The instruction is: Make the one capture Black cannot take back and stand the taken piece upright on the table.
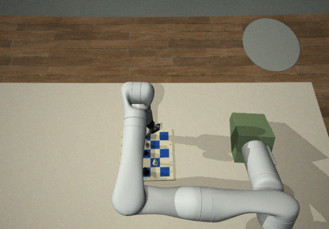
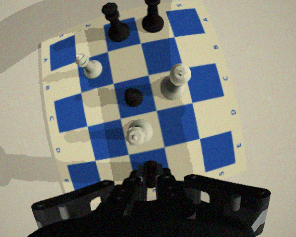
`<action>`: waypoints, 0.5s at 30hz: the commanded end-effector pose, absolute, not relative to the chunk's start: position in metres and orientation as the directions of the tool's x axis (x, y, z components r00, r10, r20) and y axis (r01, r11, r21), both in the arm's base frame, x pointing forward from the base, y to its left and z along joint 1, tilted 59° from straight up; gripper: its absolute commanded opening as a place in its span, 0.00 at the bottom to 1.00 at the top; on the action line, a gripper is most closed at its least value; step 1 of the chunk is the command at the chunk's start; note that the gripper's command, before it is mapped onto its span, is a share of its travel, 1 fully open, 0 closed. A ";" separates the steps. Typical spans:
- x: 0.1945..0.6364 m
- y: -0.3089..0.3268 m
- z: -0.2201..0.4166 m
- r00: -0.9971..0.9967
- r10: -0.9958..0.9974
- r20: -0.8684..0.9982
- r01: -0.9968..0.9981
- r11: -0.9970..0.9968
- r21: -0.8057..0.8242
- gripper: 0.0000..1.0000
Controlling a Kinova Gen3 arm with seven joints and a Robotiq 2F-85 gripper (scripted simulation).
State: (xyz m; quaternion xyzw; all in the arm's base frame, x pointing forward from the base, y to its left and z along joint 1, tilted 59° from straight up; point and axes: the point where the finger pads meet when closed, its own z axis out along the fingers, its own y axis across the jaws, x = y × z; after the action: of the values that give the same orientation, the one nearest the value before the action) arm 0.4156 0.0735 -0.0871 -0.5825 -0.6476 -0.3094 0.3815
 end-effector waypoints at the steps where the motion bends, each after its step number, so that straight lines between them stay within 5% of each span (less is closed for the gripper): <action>1: 0.416 0.073 -0.087 -0.030 0.519 0.854 0.991 0.129 -0.043 0.00; 15: 0.417 0.064 -0.082 -0.030 0.519 0.854 0.991 0.129 -0.043 0.00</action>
State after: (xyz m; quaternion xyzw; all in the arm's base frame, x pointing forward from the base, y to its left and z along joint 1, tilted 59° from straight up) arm 0.4152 0.0701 -0.0846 -0.5817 -0.6479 -0.3082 0.3832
